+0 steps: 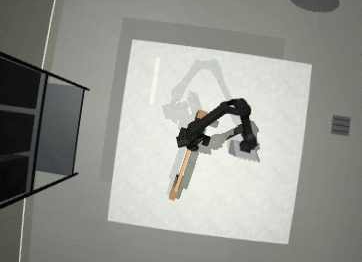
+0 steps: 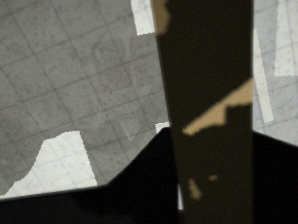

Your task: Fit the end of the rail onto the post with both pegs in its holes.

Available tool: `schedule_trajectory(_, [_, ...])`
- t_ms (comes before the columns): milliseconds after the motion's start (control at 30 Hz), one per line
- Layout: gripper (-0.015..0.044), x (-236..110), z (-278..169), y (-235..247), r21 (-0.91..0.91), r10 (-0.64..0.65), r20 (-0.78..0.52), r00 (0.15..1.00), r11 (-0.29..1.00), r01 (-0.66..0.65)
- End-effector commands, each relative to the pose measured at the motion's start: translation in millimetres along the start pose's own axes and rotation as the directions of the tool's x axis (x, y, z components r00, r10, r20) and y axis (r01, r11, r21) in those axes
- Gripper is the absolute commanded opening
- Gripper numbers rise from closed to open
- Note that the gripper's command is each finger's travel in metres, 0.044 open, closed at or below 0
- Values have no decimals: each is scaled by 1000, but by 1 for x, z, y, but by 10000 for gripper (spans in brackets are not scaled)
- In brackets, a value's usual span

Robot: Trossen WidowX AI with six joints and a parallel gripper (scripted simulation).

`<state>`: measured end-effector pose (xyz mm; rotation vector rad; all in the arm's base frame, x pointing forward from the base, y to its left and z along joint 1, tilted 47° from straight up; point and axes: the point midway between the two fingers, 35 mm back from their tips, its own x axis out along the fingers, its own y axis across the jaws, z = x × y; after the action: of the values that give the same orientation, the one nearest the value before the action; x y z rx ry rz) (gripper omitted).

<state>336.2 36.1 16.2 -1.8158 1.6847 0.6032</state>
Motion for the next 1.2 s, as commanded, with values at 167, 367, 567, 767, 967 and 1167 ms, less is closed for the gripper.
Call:
schedule_trajectory(167, [0,-9,2,-1,2,-2,17,1000,1000,2])
schedule_trajectory(367, [0,-12,2,-1,2,-2,17,1000,1000,2])
schedule_trajectory(567, [0,-13,2,-1,2,-2,17,1000,1000,2])
schedule_trajectory(767, [0,-10,2,-1,2,-2,17,1000,1000,2])
schedule_trajectory(967, [0,-7,2,0,2,-2,17,1000,1000,2])
schedule_trajectory(1167, [0,-7,2,0,2,-2,17,1000,1000,2])
